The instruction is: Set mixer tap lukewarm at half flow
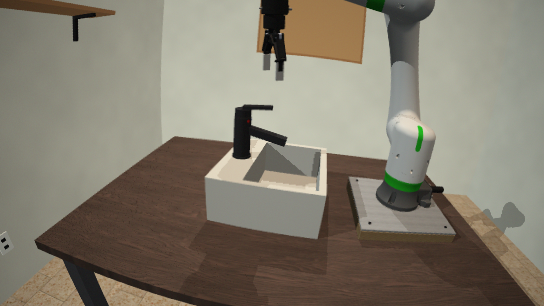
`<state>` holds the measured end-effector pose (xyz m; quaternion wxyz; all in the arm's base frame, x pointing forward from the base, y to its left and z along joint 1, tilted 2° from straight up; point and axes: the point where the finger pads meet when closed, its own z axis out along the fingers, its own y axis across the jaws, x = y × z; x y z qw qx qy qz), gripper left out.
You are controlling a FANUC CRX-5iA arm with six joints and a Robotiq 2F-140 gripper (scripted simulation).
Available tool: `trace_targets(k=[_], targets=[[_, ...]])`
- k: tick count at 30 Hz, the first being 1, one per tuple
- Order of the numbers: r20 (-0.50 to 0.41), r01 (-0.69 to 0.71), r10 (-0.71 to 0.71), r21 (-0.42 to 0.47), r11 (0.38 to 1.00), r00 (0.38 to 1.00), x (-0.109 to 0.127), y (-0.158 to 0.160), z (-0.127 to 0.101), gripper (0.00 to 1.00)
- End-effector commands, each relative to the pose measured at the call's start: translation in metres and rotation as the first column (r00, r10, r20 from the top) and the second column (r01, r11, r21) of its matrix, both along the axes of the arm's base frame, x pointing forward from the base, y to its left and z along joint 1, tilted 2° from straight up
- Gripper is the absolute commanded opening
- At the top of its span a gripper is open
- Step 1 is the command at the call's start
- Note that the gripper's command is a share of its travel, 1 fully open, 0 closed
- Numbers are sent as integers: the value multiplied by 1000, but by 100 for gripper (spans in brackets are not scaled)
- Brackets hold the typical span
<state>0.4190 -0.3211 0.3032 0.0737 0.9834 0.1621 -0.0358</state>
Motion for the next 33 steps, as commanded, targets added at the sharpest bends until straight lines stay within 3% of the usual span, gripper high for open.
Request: trace_targets(k=[1, 19, 21, 23, 25, 26, 28, 29, 31, 32, 33], targets=[[0, 0, 0, 0, 1000, 1000, 0, 0, 0, 100], [4, 8, -8, 3, 1000, 1000, 2, 5, 1, 100], [21, 48, -48, 20, 999, 999, 9, 31, 4, 100], [44, 123, -126, 56, 991, 991, 20, 80, 9, 100], [44, 123, -126, 56, 991, 991, 20, 82, 9, 100], [52, 168, -173, 79, 983, 984, 23, 110, 12, 100], [52, 168, -173, 79, 983, 984, 24, 113, 13, 100], [56, 214, -220, 104, 971, 974, 26, 144, 16, 100], [56, 214, -220, 104, 971, 974, 26, 146, 16, 100], [54, 257, -265, 128, 958, 963, 26, 176, 20, 100], [54, 257, -265, 128, 958, 963, 26, 176, 20, 100]])
